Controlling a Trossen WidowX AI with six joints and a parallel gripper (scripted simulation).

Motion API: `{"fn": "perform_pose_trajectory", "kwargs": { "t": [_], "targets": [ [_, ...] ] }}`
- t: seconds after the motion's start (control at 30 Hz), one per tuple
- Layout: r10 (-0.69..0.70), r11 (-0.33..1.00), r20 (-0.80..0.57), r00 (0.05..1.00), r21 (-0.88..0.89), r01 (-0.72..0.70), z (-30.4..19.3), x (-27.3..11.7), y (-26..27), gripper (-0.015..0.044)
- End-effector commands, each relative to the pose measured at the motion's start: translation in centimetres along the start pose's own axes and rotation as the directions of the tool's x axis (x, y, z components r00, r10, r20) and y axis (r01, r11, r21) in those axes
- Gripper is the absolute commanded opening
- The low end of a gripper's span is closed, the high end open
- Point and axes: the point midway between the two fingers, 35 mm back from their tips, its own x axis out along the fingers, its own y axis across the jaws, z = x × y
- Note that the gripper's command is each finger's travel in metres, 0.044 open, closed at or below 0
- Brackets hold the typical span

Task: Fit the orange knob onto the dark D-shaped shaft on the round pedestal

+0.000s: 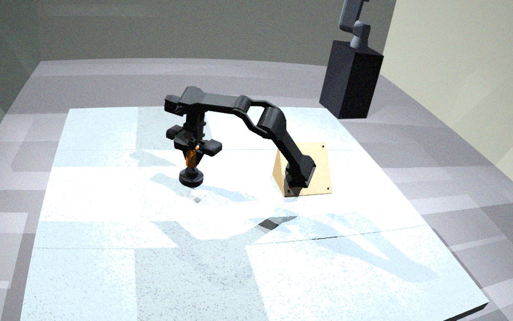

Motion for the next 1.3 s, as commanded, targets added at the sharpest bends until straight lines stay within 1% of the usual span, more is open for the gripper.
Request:
{"fn": "perform_pose_trajectory", "kwargs": {
  "t": [0.0, 1.27],
  "targets": [
    [-0.002, 1.000, 0.001, 1.000, -0.003, 0.002, -0.04, 0.10, -0.06, 0.0000],
    [-0.002, 1.000, 0.001, 1.000, -0.003, 0.002, -0.24, 0.26, 0.06, 0.0000]
  ]
}}
